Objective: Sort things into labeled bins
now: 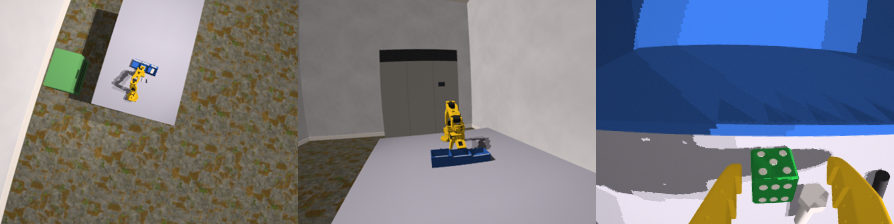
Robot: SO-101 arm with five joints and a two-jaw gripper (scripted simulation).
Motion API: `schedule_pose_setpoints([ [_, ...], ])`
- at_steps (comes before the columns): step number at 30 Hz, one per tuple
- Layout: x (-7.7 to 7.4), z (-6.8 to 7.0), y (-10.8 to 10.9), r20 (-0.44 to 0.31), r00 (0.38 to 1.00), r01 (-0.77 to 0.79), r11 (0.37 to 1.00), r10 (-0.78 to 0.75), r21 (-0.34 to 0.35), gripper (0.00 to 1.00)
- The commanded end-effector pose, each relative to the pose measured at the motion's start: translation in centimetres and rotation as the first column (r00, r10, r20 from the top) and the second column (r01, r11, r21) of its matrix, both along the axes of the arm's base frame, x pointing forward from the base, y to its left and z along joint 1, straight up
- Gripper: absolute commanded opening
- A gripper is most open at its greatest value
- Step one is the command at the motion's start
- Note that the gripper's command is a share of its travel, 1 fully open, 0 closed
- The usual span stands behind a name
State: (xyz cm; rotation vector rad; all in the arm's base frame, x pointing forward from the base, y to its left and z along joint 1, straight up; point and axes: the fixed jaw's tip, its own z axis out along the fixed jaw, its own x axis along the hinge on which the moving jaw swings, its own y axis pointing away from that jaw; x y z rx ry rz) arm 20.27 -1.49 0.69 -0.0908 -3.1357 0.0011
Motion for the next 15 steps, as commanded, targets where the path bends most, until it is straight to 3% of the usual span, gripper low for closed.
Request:
schedule_pose_setpoints([
  [1, 0.33, 0.28, 0.23, 0.025, 1.000, -0.018, 1.000, 0.018, -0.002, 0.23],
  [15, 0.33, 0.28, 0.23, 0.025, 1.000, -0.018, 1.000, 0.018, -0.002, 0.18],
])
